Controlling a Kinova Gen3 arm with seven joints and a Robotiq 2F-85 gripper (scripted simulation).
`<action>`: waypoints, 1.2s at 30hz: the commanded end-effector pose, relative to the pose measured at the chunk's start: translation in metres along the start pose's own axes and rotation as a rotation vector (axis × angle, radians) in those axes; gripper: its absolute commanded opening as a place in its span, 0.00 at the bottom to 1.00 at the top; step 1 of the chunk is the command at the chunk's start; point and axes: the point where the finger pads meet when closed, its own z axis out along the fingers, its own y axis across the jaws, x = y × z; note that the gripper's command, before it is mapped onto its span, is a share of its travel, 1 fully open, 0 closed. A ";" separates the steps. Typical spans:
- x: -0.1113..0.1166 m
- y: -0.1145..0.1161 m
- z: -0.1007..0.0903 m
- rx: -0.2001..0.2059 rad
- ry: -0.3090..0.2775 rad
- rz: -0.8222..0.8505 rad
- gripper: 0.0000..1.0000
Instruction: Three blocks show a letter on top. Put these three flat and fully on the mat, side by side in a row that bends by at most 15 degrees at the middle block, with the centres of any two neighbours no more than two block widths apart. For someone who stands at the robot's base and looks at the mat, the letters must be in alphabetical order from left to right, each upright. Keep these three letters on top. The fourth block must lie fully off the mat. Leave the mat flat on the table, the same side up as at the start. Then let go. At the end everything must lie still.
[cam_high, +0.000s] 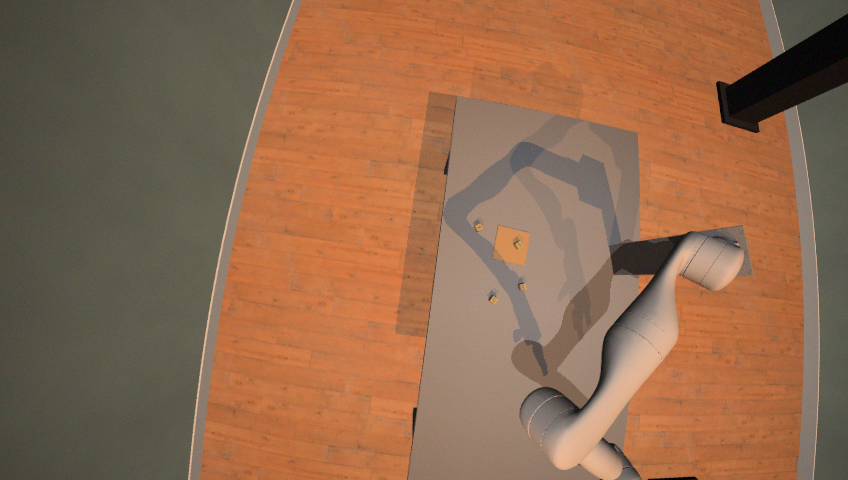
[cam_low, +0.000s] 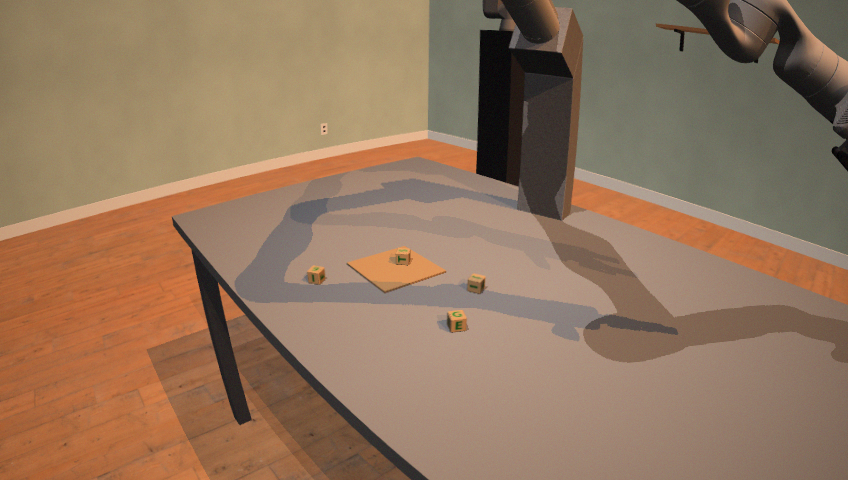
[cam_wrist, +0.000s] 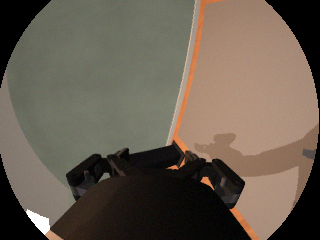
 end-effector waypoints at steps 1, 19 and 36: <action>0.000 -0.002 0.000 0.002 0.000 -0.001 1.00; 0.000 0.000 -0.001 0.000 0.001 -0.001 1.00; 0.039 0.250 -0.119 -0.411 0.135 0.074 1.00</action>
